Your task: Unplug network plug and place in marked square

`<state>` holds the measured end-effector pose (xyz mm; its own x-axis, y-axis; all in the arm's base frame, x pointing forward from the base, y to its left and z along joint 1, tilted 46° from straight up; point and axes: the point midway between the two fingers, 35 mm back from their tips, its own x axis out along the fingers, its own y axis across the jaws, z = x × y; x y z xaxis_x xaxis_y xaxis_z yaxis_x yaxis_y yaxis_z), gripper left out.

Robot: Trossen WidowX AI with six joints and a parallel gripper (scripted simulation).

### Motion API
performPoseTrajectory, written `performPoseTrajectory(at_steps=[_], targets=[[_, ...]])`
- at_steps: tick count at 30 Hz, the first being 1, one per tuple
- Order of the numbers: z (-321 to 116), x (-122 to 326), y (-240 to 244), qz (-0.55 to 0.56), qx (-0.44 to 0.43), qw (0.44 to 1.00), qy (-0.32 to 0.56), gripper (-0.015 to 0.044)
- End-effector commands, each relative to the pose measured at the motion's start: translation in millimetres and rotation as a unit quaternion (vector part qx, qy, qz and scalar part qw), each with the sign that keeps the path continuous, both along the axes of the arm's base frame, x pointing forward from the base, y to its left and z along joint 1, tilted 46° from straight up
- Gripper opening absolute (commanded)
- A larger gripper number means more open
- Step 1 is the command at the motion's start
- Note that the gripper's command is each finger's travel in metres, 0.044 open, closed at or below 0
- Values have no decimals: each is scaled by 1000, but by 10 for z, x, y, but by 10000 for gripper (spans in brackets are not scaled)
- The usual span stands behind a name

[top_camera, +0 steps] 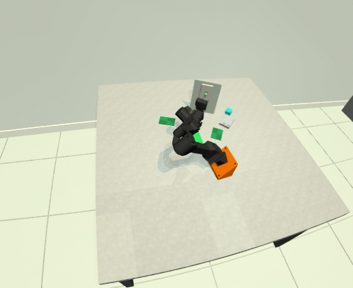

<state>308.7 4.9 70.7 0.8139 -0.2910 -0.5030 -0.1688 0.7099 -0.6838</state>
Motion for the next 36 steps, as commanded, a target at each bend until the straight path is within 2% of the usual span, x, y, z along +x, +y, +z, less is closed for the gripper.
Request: performPoseTrajectory(at_steps=[1, 20, 36], targets=[[-26, 4, -7, 1, -8, 1000, 4, 156], [-221, 526, -75, 1, -8, 1000, 3, 156], [-275, 709, -94, 1, -8, 1000, 2, 156]])
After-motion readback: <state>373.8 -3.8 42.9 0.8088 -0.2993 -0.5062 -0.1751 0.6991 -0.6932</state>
